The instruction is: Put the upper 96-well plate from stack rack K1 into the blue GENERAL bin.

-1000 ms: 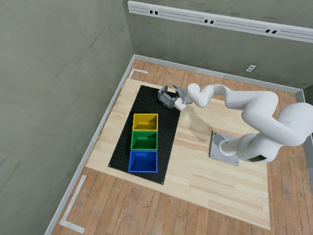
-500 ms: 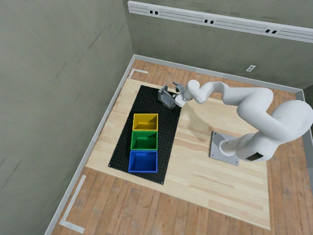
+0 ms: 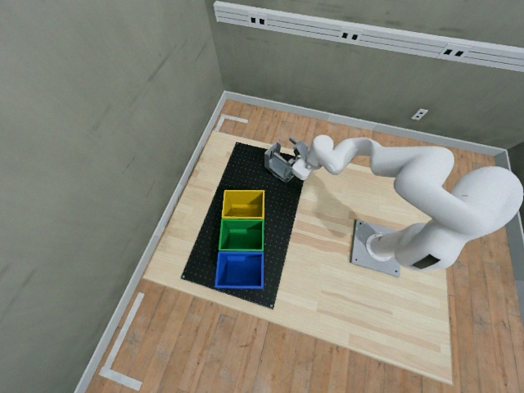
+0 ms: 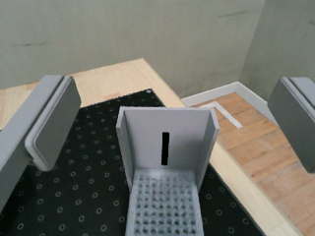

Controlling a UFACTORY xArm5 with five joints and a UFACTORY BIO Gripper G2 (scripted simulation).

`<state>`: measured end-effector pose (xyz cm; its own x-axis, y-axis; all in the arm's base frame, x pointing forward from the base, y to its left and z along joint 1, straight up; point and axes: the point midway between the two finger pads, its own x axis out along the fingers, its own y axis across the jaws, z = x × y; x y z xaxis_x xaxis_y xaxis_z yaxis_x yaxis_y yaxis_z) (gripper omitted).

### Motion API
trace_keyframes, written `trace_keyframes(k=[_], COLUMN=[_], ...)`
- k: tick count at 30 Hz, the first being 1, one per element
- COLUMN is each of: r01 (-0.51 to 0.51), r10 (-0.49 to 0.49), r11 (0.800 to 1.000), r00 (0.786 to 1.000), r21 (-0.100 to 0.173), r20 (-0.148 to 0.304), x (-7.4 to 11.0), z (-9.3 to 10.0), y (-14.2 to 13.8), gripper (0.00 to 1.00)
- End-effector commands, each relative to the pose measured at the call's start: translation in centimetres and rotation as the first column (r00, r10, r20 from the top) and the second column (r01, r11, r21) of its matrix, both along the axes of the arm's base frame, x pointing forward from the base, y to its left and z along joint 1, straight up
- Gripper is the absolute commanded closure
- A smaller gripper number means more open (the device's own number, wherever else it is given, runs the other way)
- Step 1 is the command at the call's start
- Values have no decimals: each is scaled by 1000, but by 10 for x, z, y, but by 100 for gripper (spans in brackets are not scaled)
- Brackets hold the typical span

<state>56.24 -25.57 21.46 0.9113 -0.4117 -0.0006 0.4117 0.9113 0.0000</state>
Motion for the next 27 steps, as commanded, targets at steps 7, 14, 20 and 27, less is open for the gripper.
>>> trace_keyframes(k=[7, 14, 20, 27], r01=[0, 0, 0, 0], r10=[0, 0, 0, 0], r11=[1000, 1000, 1000, 1000], r00=[1000, 1000, 1000, 1000], r21=[-4, -4, -4, -4], r20=[1, 1, 1, 1], x=[1, 1, 1, 0], z=[-13, -25, -35, -43], y=[0, 0, 0, 0], gripper=[63, 63, 63, 63])
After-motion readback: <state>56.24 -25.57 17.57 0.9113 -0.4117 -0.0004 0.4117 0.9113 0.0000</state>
